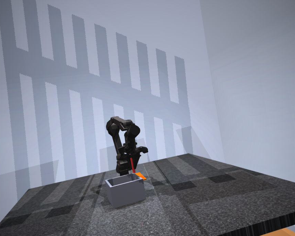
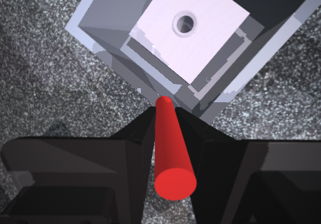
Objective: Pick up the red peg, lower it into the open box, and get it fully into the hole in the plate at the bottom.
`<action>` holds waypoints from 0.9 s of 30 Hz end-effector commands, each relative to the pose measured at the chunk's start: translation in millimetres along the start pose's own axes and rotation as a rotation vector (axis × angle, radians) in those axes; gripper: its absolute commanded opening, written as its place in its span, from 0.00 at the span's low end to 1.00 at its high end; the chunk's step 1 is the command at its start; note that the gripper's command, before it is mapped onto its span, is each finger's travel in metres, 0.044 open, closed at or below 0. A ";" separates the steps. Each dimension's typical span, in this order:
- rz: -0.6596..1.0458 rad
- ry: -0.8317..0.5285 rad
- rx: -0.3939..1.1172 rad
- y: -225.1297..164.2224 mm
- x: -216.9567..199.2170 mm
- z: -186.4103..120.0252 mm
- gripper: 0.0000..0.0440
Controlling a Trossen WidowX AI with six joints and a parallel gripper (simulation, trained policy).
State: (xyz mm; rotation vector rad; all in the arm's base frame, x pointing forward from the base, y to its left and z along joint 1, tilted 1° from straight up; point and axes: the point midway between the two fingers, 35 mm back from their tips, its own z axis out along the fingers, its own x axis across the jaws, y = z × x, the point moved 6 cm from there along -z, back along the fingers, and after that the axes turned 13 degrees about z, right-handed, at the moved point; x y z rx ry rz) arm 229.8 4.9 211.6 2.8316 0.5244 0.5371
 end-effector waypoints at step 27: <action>0.097 -0.068 -0.021 63.7 5.8 52.1 0.02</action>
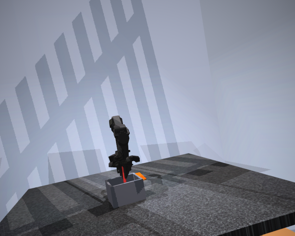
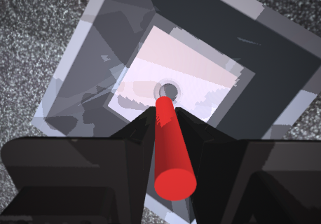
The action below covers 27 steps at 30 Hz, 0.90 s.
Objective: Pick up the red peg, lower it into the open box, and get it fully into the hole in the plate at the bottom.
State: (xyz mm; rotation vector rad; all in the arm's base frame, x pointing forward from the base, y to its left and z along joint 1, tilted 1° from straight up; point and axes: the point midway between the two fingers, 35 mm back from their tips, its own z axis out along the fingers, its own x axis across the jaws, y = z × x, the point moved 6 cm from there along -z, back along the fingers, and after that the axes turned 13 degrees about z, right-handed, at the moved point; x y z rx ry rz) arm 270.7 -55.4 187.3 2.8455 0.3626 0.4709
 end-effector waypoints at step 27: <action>-0.120 -0.126 0.057 25.9 19.1 36.4 0.31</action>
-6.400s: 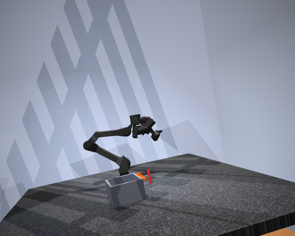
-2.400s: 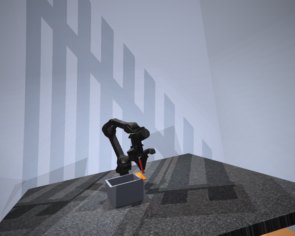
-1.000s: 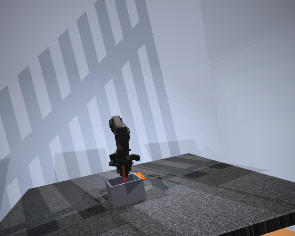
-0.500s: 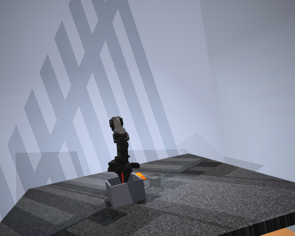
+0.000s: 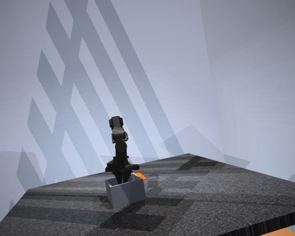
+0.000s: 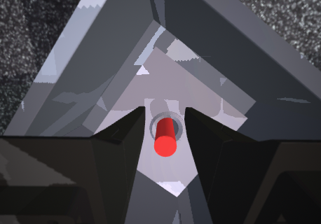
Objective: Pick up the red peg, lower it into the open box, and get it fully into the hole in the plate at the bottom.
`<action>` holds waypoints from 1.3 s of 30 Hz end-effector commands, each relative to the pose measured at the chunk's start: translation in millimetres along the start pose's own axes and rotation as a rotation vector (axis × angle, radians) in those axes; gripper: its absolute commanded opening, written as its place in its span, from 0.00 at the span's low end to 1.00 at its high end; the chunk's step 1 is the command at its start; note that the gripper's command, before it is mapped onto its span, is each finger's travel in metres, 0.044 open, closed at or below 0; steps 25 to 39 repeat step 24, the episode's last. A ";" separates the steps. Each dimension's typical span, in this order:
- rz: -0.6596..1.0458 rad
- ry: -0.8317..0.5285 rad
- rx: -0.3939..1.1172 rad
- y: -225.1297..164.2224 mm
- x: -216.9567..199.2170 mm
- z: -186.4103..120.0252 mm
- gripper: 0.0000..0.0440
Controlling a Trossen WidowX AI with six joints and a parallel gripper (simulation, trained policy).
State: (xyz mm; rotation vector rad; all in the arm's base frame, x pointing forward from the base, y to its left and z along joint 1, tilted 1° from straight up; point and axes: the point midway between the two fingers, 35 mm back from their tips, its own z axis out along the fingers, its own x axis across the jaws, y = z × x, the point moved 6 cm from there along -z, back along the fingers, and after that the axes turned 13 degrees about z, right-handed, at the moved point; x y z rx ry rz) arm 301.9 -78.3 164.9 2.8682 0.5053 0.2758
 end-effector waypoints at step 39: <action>-0.053 -0.085 0.041 45.4 8.1 11.2 0.30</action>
